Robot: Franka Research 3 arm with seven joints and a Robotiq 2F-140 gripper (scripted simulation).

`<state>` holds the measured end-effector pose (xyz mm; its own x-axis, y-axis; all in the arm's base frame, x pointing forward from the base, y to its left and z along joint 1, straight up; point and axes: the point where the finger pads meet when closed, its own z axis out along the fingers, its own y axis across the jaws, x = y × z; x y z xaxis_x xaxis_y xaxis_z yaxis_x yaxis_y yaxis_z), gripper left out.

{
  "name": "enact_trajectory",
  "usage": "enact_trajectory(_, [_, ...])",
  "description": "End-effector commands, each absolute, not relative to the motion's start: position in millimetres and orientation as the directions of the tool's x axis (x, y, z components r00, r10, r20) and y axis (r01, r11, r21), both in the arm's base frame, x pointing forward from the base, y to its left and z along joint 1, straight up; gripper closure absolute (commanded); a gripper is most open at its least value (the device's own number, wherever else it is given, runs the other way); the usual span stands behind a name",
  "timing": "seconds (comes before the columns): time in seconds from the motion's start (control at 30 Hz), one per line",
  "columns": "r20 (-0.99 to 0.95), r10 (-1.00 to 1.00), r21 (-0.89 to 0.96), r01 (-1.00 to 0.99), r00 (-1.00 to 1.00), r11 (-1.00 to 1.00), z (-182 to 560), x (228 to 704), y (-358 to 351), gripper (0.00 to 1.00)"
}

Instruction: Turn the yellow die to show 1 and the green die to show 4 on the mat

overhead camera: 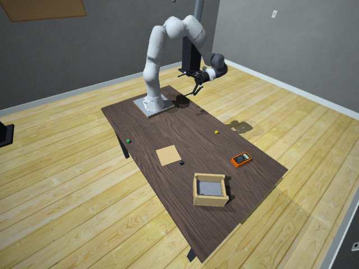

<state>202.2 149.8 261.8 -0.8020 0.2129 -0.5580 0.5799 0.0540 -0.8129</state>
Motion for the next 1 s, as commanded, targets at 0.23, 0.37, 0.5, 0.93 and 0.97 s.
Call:
enact_trajectory(0.23, [-0.558,0.213,-0.813,0.58,-0.802,0.054,261.9,202.2,149.8,0.0])
enact_trajectory(0.37, [-0.558,0.213,-0.813,0.58,-0.802,0.054,261.9,202.2,149.8,0.0])
enact_trajectory(0.5, [-0.558,0.213,-0.813,0.58,-0.802,0.054,261.9,202.2,149.8,0.0])
enact_trajectory(0.93, [-0.683,0.43,-0.661,0.75,-0.59,-0.022,239.8,246.4,106.9,0.0])
enact_trajectory(0.97, [-0.696,0.456,-0.638,0.769,-0.555,-0.039,237.0,252.1,100.4,0.0])
